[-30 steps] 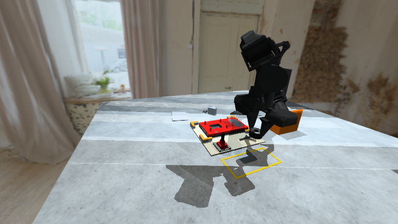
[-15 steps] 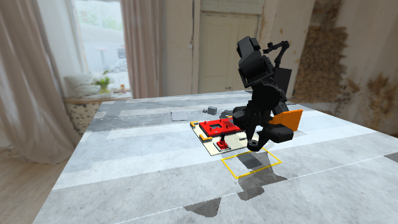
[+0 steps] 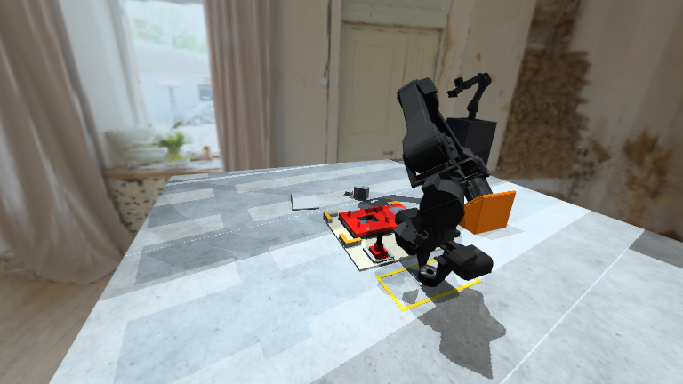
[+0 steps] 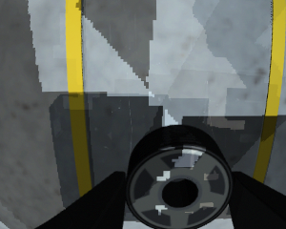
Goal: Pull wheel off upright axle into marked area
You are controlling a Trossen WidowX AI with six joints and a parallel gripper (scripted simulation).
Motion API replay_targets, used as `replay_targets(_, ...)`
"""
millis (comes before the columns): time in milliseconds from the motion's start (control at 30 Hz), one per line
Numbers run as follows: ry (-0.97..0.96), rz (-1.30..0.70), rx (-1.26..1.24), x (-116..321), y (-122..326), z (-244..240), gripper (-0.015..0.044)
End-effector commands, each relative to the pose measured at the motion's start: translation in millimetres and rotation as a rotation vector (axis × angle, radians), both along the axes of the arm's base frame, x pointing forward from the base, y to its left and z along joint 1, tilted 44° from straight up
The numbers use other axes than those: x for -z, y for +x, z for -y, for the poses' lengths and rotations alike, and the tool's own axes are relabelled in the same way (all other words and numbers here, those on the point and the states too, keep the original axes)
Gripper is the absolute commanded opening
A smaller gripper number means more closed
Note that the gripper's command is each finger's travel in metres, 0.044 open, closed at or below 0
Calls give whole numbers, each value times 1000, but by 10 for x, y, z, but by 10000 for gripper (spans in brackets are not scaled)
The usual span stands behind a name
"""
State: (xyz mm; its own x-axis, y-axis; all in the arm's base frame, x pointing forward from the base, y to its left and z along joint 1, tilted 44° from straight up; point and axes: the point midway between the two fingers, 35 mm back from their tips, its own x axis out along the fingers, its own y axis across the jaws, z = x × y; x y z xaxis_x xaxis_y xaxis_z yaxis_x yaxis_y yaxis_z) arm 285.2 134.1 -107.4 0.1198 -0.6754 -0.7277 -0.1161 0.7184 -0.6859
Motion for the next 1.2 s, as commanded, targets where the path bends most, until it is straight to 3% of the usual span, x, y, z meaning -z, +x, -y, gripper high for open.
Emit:
replay_targets(0,0,-1,2,-4,-1,2,105)
replay_targets(267,0,-1,1,-49,-4,-46,300)
replay_targets(467,0,-3,-7,-418,-72,-395,300)
replay_targets(633,-1,-3,-8,-436,-76,-410,300)
replay_targets(800,1,-8,-14,-695,-483,-399,431)
replay_targets(933,-2,-9,-8,-976,-883,-337,440)
replay_targets(1167,-2,-9,-8,-989,-902,-331,440)
